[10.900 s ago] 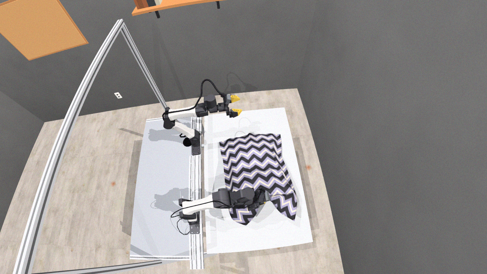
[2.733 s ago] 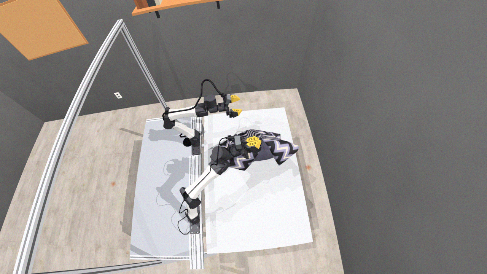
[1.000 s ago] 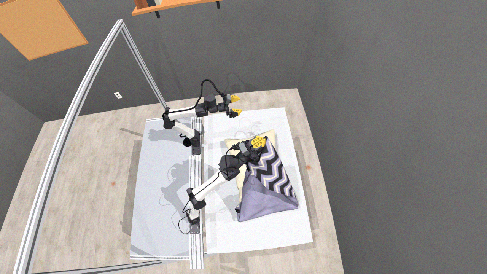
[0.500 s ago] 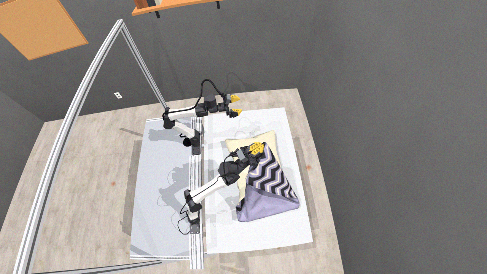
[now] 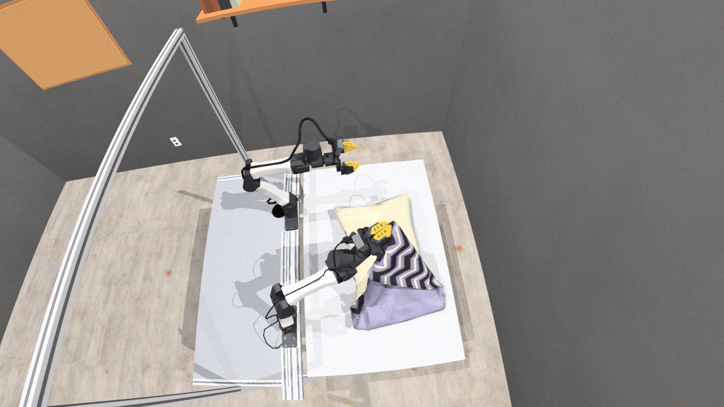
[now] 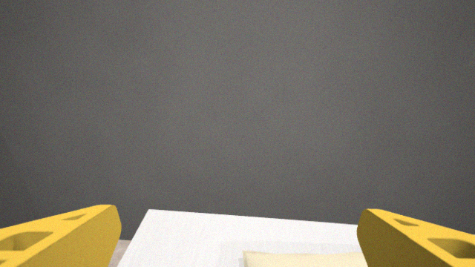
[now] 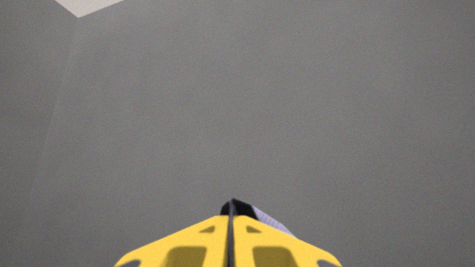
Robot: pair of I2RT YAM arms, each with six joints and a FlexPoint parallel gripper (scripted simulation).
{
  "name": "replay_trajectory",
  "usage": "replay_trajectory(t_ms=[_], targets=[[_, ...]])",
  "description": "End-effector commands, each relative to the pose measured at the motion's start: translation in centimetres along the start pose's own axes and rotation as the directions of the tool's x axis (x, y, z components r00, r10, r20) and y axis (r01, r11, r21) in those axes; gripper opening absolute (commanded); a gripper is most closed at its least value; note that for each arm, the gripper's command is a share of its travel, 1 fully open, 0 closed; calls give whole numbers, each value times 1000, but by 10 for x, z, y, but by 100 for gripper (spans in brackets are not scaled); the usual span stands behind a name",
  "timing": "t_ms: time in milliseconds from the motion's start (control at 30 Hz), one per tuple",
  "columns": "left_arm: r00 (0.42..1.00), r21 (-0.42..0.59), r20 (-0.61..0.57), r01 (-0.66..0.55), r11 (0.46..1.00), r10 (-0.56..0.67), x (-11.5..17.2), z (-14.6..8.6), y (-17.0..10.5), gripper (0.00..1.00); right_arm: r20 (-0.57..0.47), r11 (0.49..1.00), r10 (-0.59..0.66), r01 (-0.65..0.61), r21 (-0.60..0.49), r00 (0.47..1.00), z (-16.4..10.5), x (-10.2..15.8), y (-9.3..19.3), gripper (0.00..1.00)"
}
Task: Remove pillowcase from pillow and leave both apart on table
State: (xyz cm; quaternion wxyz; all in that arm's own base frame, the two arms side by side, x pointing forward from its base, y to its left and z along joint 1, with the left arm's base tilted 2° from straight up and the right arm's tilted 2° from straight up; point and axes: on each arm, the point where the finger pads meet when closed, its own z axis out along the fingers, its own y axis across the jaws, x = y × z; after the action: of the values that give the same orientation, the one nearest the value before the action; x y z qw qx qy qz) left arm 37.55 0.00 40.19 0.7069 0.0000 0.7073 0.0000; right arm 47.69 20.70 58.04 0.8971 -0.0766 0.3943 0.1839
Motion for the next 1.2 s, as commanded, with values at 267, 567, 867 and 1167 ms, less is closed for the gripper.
replay_trajectory(t_ms=[267, 567, 867, 1167], targets=[[999, 11, 42, -7, 1000, 7, -19, -8, -5, 100, 81, 1000, -2, 4, -21, 997, -31, -19, -13, 0], [999, 11, 42, -7, 1000, 7, -19, -8, -5, 100, 45, 1000, -23, 23, 11, 999, -35, -11, -17, 0], [999, 11, 42, -7, 1000, 7, -19, -8, -5, 100, 6, 999, -33, 33, 24, 999, -36, 5, -23, 0], [999, 11, 42, -7, 1000, 7, -19, -8, -5, 100, 63, 998, -49, 47, 36, 997, -48, -6, -33, 0]])
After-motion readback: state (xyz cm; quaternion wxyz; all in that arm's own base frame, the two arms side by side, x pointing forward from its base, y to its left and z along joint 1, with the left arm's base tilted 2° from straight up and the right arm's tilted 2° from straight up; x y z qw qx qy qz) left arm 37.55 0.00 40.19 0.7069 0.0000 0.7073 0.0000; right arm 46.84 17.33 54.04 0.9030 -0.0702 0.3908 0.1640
